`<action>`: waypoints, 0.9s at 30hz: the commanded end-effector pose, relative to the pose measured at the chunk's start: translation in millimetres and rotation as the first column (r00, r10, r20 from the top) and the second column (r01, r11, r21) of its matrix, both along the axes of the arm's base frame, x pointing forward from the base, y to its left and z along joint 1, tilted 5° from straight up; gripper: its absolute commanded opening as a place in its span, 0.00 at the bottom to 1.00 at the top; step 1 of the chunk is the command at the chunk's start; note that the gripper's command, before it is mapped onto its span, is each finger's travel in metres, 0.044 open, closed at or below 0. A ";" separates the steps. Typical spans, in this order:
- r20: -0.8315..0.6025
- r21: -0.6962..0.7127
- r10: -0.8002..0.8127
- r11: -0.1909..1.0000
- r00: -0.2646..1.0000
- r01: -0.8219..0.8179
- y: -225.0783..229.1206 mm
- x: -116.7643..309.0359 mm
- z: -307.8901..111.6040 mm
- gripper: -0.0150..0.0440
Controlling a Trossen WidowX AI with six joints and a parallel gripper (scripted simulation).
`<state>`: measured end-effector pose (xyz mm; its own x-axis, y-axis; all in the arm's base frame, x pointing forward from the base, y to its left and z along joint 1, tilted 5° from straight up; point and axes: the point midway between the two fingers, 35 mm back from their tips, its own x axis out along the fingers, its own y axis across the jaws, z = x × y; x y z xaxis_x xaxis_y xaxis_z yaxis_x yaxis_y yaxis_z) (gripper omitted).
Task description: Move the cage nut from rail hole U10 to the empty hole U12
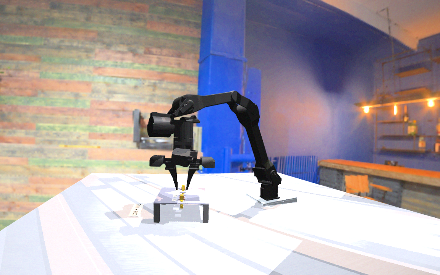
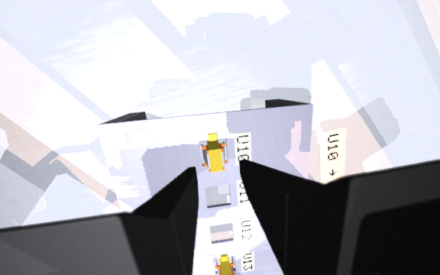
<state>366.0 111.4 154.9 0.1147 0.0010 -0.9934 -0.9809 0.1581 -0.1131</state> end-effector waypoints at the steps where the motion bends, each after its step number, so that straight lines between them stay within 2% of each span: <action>1: 0.001 0.005 -0.005 1.000 1.000 0.005 0.5 -0.1 0.5 0.46; 27: 0.002 0.005 -0.005 1.000 1.000 0.005 0.6 2.8 -24.3 0.46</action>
<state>369.4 111.8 133.4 0.1213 0.0029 -0.9926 -0.9798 0.1604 -0.1193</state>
